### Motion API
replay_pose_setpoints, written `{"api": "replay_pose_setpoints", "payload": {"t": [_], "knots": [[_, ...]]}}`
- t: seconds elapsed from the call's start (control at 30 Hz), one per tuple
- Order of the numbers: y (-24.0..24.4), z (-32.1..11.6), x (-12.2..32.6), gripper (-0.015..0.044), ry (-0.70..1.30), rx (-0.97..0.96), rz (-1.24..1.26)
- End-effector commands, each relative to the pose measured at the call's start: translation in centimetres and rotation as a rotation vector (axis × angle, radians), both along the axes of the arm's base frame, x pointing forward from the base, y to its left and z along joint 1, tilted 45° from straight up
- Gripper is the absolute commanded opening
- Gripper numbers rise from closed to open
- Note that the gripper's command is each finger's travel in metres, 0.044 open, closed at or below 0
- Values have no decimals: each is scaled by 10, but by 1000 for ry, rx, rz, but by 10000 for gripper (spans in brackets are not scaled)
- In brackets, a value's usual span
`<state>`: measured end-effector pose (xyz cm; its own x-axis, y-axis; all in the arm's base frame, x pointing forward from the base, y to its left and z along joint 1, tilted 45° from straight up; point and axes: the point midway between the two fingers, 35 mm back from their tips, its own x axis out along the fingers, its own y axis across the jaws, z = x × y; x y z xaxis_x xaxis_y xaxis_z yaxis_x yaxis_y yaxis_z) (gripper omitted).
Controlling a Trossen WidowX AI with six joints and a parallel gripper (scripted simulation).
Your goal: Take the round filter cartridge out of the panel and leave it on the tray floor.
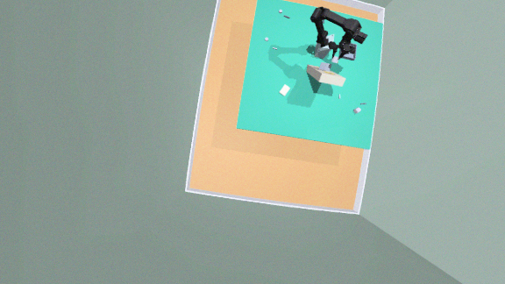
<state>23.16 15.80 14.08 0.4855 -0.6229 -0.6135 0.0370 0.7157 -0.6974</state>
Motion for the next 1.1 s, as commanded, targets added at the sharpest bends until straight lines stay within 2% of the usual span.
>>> {"api": "replay_pose_setpoints", "payload": {"t": [0.0, 0.3, 0.4, 1.07], "knots": [[14, -14, 2, 0, -2, 5, 0], [43, -53, 5, 0, -4, 8, 0], [38, -49, 3, 0, 23, -1, 14], [112, -154, -77, 0, 622, 20, 581]]}}
